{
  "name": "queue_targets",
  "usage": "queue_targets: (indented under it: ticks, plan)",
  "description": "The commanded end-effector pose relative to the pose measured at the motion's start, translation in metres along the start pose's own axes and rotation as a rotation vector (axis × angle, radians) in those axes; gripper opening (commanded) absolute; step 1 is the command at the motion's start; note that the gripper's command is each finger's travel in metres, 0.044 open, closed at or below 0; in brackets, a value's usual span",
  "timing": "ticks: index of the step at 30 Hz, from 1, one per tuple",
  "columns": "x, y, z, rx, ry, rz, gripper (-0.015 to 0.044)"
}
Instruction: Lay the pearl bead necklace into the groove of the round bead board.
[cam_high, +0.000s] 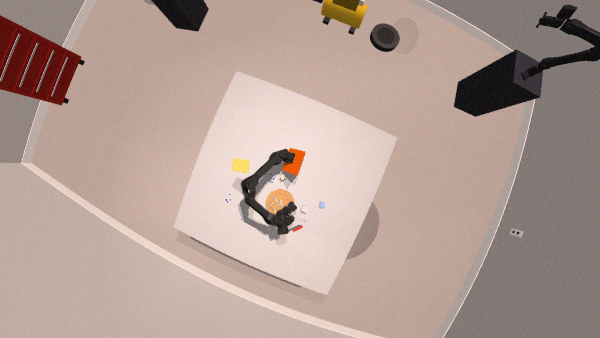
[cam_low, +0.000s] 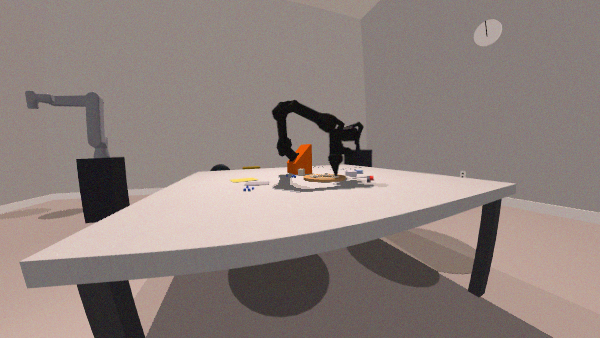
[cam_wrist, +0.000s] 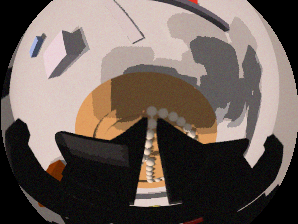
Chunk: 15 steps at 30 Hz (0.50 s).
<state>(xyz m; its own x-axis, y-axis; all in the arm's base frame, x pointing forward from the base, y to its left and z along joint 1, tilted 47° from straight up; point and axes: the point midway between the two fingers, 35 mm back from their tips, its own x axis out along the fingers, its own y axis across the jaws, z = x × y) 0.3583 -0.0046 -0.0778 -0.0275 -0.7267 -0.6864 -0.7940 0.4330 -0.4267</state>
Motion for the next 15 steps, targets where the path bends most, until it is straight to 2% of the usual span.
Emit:
queue_targets:
  ticks: [1, 15]
  plan:
    - [0.0, 0.0, 0.0, 0.001, 0.0, 0.0, 0.0]
    - [-0.006, 0.012, 0.009, -0.004, 0.004, -0.001, 0.0]
